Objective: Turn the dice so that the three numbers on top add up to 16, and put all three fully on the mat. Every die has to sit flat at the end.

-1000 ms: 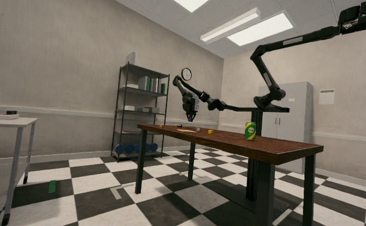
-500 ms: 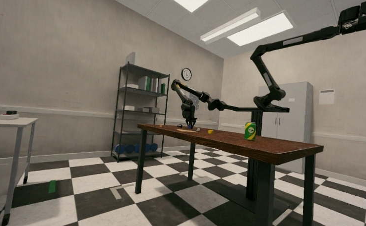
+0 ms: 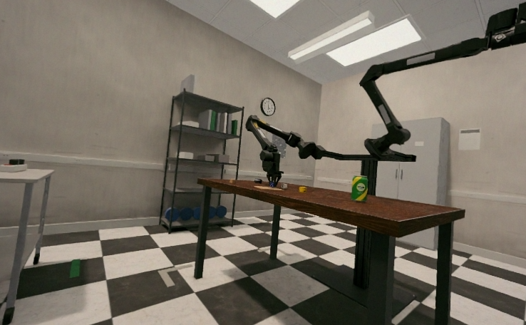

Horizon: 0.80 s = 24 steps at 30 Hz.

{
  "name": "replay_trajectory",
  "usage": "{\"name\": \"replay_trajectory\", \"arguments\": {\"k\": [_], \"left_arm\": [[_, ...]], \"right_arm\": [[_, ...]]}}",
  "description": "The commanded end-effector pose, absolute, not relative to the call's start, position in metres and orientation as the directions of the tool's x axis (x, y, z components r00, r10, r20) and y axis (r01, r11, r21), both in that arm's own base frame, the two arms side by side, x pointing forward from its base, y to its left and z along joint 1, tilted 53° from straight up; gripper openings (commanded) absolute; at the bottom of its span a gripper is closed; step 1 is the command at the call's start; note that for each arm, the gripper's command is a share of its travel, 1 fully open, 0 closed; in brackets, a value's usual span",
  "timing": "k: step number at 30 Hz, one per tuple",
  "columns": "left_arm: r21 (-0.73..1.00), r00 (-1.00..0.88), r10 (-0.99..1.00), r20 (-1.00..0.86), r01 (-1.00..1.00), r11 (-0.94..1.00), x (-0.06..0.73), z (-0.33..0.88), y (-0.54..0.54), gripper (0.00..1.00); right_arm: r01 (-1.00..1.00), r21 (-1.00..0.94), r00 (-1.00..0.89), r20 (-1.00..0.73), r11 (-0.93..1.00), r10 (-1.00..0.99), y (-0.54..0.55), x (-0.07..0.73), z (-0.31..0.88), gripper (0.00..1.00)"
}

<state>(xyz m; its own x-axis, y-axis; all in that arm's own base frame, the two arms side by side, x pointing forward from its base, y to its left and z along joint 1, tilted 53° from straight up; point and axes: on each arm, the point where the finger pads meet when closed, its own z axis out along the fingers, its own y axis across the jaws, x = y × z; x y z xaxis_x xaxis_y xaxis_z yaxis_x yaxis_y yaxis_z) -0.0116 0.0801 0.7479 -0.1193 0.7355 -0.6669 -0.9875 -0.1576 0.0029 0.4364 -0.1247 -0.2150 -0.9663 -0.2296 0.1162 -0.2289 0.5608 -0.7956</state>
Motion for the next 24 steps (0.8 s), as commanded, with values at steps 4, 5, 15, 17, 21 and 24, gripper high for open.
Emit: {"name": "replay_trajectory", "arguments": {"k": [4,5,15,17,21,24], "left_arm": [[0.0,-0.129,0.778,-0.614,-0.986,-0.164,-0.008,0.7705,0.0507,1.0],[0.0,-0.129,0.778,-0.614,-0.986,-0.164,-0.008,0.7705,0.0507,1.0],[0.0,-0.129,0.778,-0.614,-0.986,-0.164,-0.008,0.7705,0.0507,1.0],[0.0,-0.129,0.778,-0.614,-0.986,-0.164,-0.008,0.7705,0.0507,1.0],[0.0,-0.129,0.778,-0.614,-0.986,-0.164,-0.008,0.7705,0.0507,1.0],[0.0,-0.129,0.778,-0.614,-0.986,-0.164,-0.008,0.7705,0.0507,1.0]], "right_arm": [[-0.242,-0.793,-0.963,0.124,0.559,-0.24,-0.1222,0.4359,-0.2197,0.26],[-0.242,-0.793,-0.963,0.124,0.559,-0.24,-0.1222,0.4359,-0.2197,0.26],[-0.239,-0.793,-0.964,0.123,0.56,-0.237,-0.1242,0.4357,-0.2208,0.26],[-0.237,-0.793,-0.965,0.124,0.561,-0.232,-0.1269,0.4353,-0.2212,0.26],[-0.232,-0.794,-0.966,0.122,0.563,-0.226,-0.1308,0.4357,-0.2216,0.26],[-0.243,-0.793,-0.962,0.122,0.558,-0.246,-0.1221,0.4389,-0.2219,0.26]]}}
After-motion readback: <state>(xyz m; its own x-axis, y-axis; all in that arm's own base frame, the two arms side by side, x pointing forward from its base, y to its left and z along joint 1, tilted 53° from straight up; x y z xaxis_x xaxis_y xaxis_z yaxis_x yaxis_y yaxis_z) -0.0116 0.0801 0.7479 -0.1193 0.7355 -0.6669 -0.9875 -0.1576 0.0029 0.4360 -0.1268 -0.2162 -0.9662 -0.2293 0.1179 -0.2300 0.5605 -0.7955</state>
